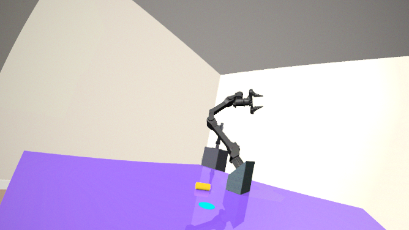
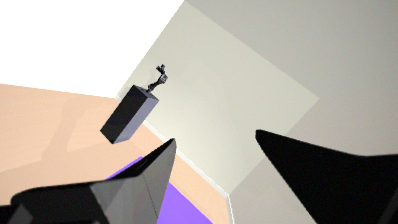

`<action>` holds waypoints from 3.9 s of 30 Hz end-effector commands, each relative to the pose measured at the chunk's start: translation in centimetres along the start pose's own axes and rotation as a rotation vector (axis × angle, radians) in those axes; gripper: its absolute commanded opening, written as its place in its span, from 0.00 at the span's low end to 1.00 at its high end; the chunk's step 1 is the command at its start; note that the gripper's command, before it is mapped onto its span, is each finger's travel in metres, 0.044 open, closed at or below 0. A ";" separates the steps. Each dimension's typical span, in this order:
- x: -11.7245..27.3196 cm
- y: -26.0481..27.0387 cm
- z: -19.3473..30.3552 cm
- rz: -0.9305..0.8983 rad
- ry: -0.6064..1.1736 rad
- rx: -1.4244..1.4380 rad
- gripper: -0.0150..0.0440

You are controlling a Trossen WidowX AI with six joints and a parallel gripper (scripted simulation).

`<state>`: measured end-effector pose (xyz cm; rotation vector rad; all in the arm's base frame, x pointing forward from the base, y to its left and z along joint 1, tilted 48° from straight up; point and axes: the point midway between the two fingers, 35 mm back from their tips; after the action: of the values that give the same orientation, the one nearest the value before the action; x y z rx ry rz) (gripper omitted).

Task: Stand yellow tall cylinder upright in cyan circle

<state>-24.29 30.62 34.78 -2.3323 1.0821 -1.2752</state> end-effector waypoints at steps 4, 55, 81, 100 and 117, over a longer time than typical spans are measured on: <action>-0.5 -0.7 1.2 0.016 0.038 -0.034 0.78; 9.7 -4.8 48.4 0.842 1.269 -1.448 0.78; 22.9 10.8 55.9 1.369 1.857 -2.046 0.78; 25.3 19.1 59.4 1.462 1.958 -2.150 0.78; 26.3 23.5 61.2 1.471 1.982 -2.130 0.51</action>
<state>22.90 -11.10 2.85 -0.9324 -1.6807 0.3599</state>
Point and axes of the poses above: the point midway between the two fingers, 35 mm back from their tips, its own x axis back along the fingers, its own y axis across the jaws, z = x × y, and after that the axes turned 13 degrees about x, right-handed
